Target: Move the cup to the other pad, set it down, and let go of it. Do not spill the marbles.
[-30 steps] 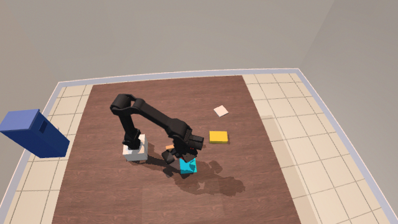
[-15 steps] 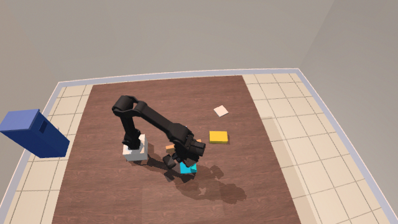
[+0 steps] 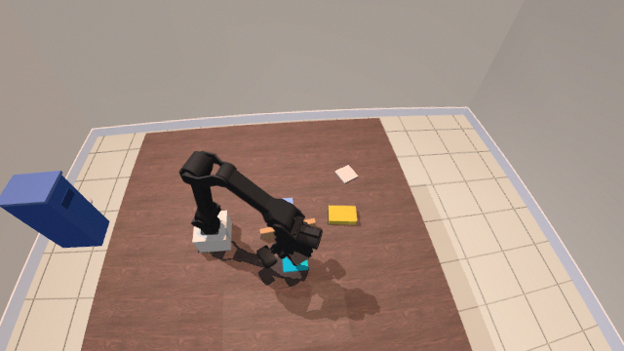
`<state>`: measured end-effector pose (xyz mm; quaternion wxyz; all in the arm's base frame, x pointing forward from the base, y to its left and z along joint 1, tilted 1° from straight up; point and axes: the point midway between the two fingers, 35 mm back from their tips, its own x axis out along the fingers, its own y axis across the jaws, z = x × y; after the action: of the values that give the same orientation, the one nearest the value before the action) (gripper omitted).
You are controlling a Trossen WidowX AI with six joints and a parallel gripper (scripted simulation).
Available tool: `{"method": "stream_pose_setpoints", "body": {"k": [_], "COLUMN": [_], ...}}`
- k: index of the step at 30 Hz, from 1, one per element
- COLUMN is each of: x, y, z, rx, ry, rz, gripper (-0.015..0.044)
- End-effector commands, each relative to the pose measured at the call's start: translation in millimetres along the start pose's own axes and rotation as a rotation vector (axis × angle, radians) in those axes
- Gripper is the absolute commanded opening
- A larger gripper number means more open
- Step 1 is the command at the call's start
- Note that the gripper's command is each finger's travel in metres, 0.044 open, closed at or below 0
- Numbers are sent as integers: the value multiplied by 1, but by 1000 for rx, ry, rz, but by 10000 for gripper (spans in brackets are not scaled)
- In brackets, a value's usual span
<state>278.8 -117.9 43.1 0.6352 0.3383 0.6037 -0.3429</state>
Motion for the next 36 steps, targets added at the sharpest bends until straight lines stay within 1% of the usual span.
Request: {"method": "stream_pose_setpoints", "body": {"k": [1,24,36], "x": [11,52,50], "y": [-1,-3,-2], "z": [0,-1,-1], "rx": [-5,-5,0], "ry": [5,6,3], "rz": [-7,-7,-3], "gripper": [0,0,0]}}
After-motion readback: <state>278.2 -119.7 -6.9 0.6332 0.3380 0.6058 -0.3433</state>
